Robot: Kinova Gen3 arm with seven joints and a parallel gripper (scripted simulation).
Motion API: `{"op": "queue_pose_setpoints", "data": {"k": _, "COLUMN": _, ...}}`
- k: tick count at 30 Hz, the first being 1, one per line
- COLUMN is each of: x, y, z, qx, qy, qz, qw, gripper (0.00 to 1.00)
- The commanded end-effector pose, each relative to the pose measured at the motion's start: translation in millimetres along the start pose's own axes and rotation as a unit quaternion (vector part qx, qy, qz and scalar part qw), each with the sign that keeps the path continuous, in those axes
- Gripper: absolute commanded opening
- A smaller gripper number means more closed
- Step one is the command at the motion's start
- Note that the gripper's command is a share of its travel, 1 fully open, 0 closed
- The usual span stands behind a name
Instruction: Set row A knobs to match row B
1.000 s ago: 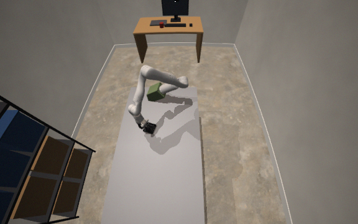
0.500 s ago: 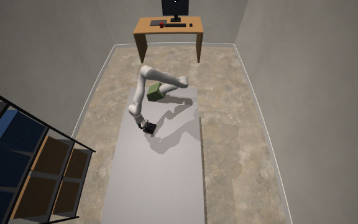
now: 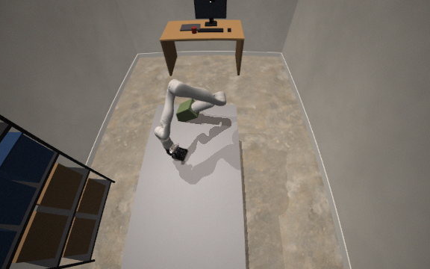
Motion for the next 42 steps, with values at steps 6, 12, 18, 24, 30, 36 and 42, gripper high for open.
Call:
{"op": "queue_pose_setpoints", "data": {"k": 6, "x": -0.2, "y": 0.5, "z": 0.0, "qx": 0.0, "qy": 0.0, "qz": 0.001, "qw": 1.0, "gripper": 0.46}}
{"op": "queue_pose_setpoints", "data": {"k": 12, "x": -0.2, "y": 0.5, "z": 0.0, "qx": 0.0, "qy": 0.0, "qz": 0.001, "qw": 1.0, "gripper": 0.46}}
{"op": "queue_pose_setpoints", "data": {"k": 18, "x": -0.2, "y": 0.5, "z": 0.0, "qx": 0.0, "qy": 0.0, "qz": 0.001, "qw": 1.0, "gripper": 0.46}}
{"op": "queue_pose_setpoints", "data": {"k": 24, "x": -0.2, "y": 0.5, "z": 0.0, "qx": 0.0, "qy": 0.0, "qz": 0.001, "qw": 1.0, "gripper": 0.46}}
{"op": "queue_pose_setpoints", "data": {"k": 30, "x": -0.2, "y": 0.5, "z": 0.0, "qx": 0.0, "qy": 0.0, "qz": 0.001, "qw": 1.0, "gripper": 0.46}}
{"op": "queue_pose_setpoints", "data": {"k": 36, "x": -0.2, "y": 0.5, "z": 0.0, "qx": 0.0, "qy": 0.0, "qz": 0.001, "qw": 1.0, "gripper": 0.46}}
{"op": "queue_pose_setpoints", "data": {"k": 42, "x": -0.2, "y": 0.5, "z": 0.0, "qx": 0.0, "qy": 0.0, "qz": 0.001, "qw": 1.0, "gripper": 0.3}}
Point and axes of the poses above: the point where the finger pads meet when closed, its own x axis out along the fingers, its own y axis across the jaws, z = x × y, the point moved 2 cm from there along -x, back along the fingers, and after that the axes turned 5 degrees about x, right-handed, at the moved point
